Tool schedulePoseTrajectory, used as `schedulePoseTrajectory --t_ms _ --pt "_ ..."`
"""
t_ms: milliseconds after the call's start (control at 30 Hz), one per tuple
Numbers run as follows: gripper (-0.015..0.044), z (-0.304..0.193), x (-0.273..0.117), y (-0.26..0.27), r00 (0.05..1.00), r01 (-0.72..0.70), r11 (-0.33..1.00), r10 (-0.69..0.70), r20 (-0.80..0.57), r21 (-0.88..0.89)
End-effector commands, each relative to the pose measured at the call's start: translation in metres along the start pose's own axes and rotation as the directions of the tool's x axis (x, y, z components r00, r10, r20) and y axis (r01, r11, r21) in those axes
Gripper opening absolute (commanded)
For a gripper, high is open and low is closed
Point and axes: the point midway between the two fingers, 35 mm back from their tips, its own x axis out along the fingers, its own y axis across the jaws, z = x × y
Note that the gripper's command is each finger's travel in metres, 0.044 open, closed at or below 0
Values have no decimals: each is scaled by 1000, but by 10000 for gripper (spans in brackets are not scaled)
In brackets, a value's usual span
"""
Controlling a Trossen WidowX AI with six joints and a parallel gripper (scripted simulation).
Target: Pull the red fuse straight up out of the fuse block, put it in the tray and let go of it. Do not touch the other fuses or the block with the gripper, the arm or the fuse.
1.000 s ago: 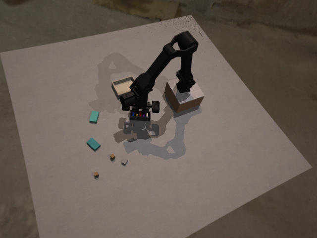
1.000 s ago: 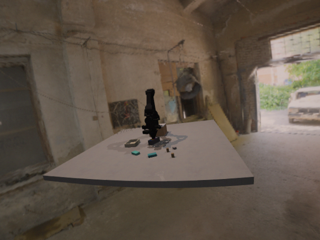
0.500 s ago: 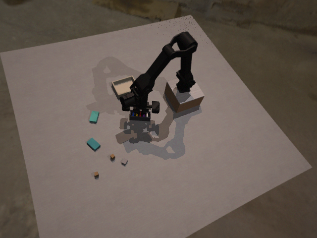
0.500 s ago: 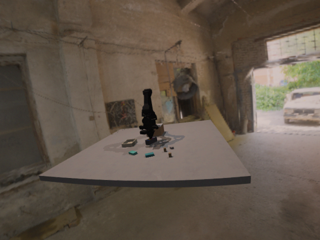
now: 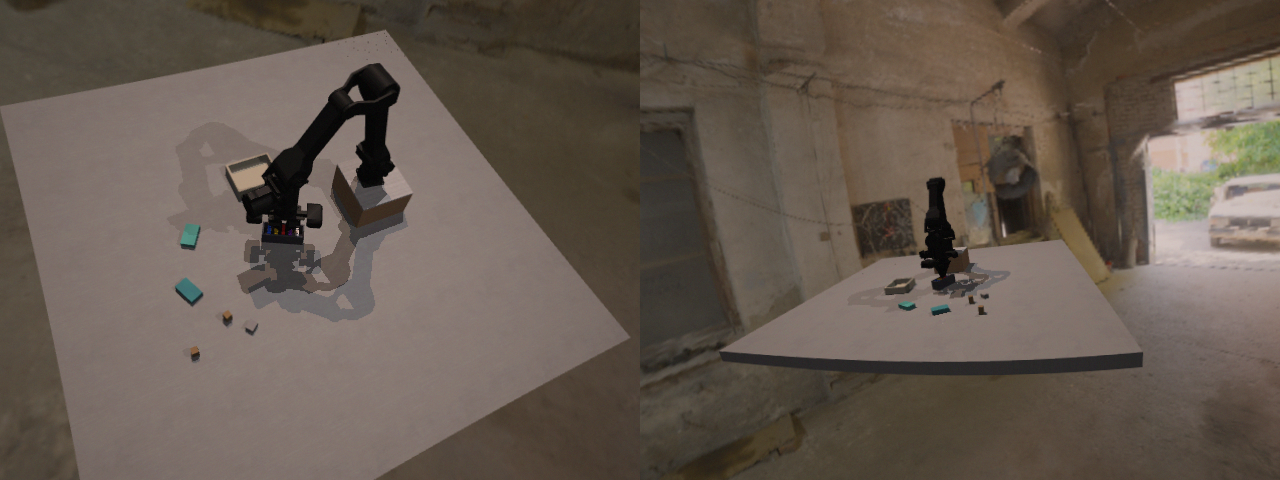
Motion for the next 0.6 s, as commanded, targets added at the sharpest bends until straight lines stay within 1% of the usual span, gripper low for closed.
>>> schedulePoseTrajectory --t_ms 0,567 --pt "0 0 -3 1 1000 -1 1000 1 0 0" --pt "0 0 -11 1 1000 -2 1000 2 0 1"
